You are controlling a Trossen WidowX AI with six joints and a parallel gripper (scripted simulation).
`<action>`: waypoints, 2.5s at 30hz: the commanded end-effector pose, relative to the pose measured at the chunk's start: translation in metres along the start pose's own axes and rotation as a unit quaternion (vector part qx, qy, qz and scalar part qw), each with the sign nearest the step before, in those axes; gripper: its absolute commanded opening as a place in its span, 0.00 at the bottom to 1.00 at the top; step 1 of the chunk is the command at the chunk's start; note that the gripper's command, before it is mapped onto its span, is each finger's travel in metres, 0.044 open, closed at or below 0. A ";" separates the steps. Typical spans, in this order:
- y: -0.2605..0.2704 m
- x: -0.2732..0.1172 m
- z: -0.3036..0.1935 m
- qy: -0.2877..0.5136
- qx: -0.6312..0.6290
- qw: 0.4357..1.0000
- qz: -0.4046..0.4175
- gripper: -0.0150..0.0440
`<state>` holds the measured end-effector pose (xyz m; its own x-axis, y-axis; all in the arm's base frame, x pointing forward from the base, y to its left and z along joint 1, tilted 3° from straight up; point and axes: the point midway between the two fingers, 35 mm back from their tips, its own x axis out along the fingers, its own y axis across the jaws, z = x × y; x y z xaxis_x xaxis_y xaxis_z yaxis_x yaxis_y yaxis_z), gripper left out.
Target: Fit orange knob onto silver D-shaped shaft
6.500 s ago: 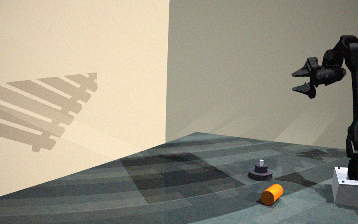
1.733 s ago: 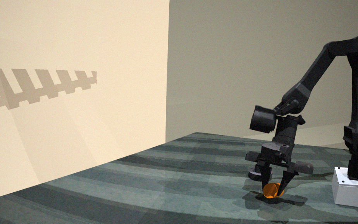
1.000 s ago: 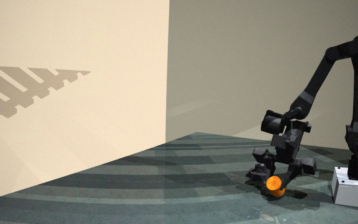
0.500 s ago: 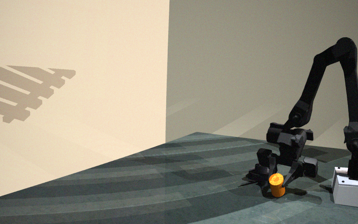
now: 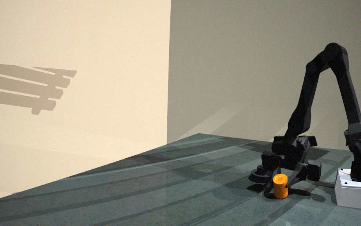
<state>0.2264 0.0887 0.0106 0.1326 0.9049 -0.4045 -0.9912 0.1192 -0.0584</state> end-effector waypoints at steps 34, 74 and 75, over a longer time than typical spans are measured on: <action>0.000 0.000 0.000 -0.001 0.000 1.000 0.000 1.00; 0.001 -0.048 0.089 0.530 -0.001 0.848 -0.002 1.00; 0.001 -0.048 0.089 0.530 -0.001 0.848 -0.002 1.00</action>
<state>0.2137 0.0868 0.0924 -0.0312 0.1996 -0.9794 -0.9958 0.0780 0.0476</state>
